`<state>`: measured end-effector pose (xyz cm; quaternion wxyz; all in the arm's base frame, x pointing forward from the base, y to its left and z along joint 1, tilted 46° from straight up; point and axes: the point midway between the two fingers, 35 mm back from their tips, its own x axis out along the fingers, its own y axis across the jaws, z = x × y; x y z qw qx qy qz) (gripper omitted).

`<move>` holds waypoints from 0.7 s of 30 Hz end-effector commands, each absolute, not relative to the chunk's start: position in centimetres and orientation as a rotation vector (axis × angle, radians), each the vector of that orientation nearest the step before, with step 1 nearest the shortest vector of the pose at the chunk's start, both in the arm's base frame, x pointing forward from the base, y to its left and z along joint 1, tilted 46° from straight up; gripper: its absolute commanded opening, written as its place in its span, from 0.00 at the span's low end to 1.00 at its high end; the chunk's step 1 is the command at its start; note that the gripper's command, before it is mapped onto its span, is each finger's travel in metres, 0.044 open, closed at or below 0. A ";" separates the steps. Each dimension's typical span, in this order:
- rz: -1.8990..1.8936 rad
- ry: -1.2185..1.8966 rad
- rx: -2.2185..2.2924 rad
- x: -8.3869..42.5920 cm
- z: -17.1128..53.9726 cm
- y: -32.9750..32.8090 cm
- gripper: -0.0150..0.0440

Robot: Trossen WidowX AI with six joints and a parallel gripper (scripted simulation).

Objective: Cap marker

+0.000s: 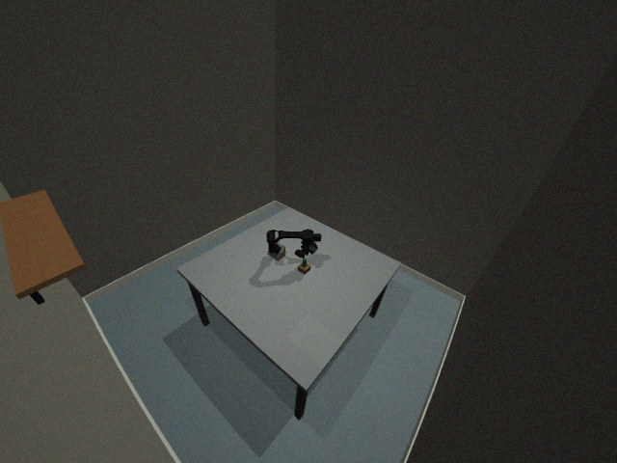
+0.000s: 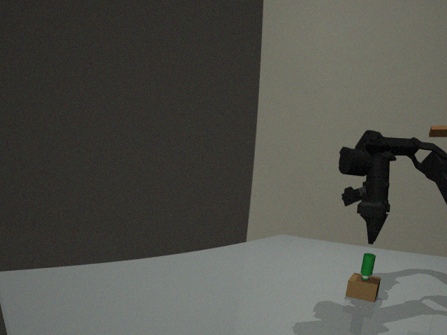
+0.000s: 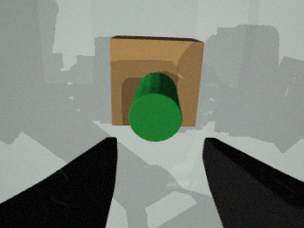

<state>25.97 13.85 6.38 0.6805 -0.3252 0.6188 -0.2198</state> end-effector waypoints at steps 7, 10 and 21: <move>-0.496 1.386 -0.723 26.0 6.3 13.9 0.25; -0.496 1.386 -0.723 26.0 6.3 13.9 0.25; -0.496 1.385 -0.723 26.1 5.9 13.4 0.25</move>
